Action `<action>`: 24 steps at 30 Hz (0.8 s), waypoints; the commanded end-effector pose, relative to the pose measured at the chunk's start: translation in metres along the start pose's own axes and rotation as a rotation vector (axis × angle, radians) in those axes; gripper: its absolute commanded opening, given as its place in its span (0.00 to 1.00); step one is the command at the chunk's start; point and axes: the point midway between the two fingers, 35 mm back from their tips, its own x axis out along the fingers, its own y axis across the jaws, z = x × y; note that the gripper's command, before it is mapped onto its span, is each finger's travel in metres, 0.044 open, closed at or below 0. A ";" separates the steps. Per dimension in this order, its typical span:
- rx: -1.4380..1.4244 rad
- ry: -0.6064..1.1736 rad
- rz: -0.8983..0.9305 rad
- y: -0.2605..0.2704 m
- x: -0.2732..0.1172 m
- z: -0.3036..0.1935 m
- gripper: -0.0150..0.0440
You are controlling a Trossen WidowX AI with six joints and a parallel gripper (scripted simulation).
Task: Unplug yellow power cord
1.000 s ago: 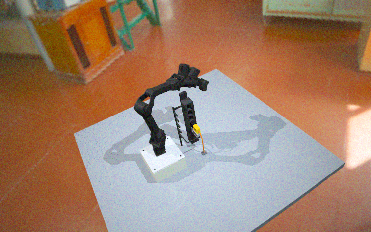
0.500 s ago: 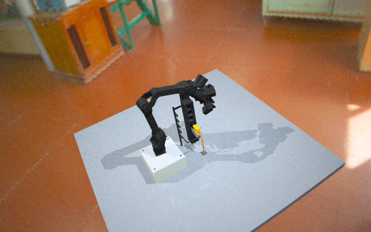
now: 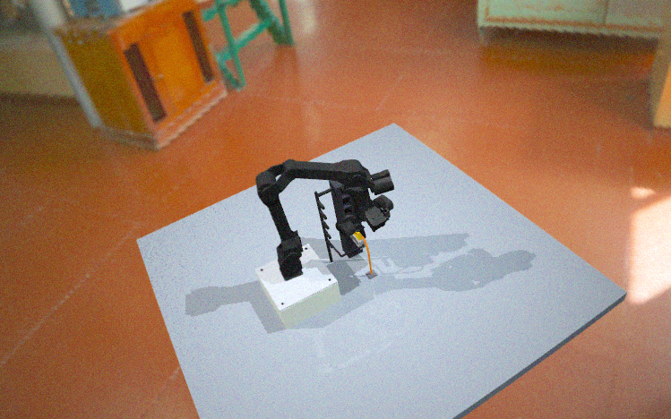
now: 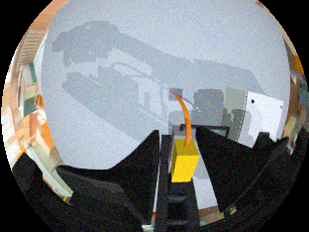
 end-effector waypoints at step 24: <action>0.109 0.043 -0.058 -0.010 0.001 -0.022 0.53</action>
